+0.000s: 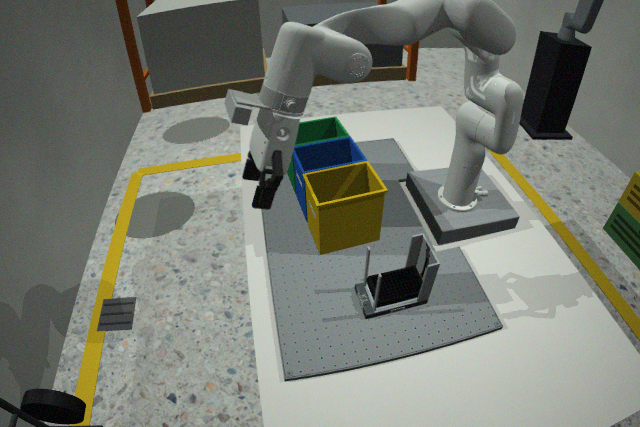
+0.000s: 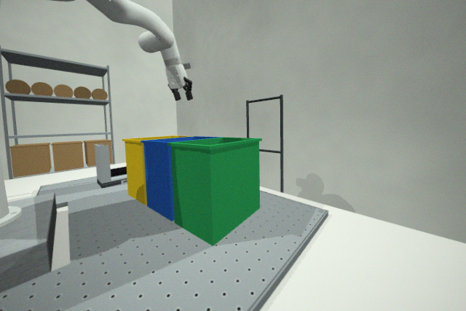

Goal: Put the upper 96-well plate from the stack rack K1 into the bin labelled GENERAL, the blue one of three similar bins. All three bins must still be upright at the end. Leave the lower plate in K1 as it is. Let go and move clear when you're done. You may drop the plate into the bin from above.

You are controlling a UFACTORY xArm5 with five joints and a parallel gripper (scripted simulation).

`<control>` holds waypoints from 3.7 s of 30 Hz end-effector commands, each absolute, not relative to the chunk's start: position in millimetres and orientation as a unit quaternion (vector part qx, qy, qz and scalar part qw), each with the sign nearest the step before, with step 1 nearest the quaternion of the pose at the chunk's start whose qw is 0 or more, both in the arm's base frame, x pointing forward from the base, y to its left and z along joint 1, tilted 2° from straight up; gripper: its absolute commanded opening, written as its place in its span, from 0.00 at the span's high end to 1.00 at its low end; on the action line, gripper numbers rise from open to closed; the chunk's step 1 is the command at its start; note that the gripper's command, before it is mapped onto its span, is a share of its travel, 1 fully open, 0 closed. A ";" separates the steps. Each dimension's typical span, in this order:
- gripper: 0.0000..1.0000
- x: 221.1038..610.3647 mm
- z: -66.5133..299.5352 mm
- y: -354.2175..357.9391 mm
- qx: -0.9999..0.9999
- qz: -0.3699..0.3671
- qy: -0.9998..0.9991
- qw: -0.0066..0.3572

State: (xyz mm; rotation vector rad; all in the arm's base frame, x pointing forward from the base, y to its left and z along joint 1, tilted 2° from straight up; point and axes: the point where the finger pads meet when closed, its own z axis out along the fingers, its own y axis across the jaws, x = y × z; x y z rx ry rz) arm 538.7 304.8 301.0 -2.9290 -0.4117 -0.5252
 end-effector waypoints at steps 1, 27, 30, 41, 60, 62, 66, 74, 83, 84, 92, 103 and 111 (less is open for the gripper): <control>0.00 538.5 301.5 284.2 -0.976 -0.166 -0.127 0.062; 0.00 515.8 287.7 180.3 -0.988 -0.124 -0.092 0.031; 0.00 511.3 285.5 163.2 -0.993 -0.094 -0.070 0.023; 0.00 491.7 278.3 120.3 -0.995 -0.082 -0.059 0.015; 0.00 452.7 266.0 58.2 -0.999 -0.033 -0.023 0.003; 0.00 449.7 265.1 54.3 -0.999 -0.033 -0.023 0.003; 0.00 437.9 261.7 38.8 -0.999 -0.033 -0.023 0.002; 0.00 419.1 256.2 61.1 -0.996 0.011 -0.088 -0.001; 0.00 399.3 250.5 89.4 -0.996 0.011 -0.088 -0.002; 0.00 396.5 249.7 93.4 -0.996 0.011 -0.088 -0.002; 0.00 374.0 243.2 125.8 -0.996 0.011 -0.088 -0.003; 0.00 348.7 235.9 162.1 -0.996 0.011 -0.088 -0.004; 0.00 329.0 230.2 190.4 -0.996 0.011 -0.088 -0.005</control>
